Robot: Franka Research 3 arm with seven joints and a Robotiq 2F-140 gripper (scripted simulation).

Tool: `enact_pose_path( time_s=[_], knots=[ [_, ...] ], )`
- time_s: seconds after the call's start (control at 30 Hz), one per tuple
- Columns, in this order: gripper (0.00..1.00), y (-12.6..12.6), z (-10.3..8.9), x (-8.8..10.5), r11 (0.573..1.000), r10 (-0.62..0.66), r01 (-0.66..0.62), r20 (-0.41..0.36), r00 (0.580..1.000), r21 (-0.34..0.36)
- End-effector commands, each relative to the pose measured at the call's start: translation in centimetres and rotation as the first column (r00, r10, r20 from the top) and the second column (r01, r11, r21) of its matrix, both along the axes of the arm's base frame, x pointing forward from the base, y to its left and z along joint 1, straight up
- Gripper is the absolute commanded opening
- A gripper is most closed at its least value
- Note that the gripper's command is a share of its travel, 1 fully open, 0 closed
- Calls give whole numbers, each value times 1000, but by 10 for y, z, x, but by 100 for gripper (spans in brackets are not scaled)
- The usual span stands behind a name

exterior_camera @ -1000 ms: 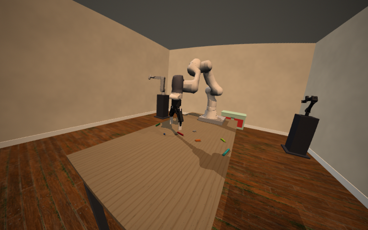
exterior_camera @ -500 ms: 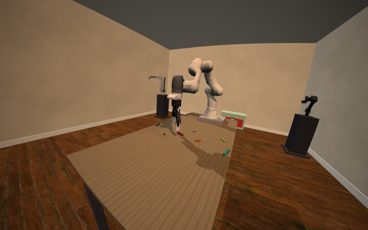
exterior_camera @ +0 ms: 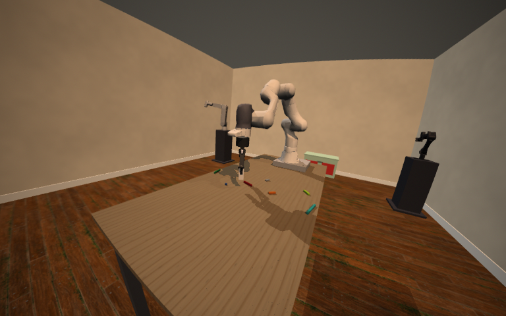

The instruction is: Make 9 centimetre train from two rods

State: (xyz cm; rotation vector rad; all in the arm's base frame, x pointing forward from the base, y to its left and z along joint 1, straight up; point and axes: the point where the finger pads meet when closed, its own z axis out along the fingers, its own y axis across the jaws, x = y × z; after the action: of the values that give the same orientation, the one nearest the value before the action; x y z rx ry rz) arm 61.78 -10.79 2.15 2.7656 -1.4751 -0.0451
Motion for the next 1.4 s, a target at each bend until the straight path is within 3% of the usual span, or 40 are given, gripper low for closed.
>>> enact_pose_path(
  time_s=[0.0,0.33,0.83,0.9,0.93,1.37],
  knots=[
    [100,2,0,0,986,-166,166,1,986,-10],
    [100,2,-1,0,953,-301,301,0,954,-15],
    [100,2,-2,-1,828,-560,560,1,829,-24],
    [100,2,-2,-1,828,-560,560,1,829,-24],
    [100,2,-2,-1,802,-597,597,1,802,-25],
    [100,2,-2,-1,648,-761,761,6,649,-32]
  ],
)
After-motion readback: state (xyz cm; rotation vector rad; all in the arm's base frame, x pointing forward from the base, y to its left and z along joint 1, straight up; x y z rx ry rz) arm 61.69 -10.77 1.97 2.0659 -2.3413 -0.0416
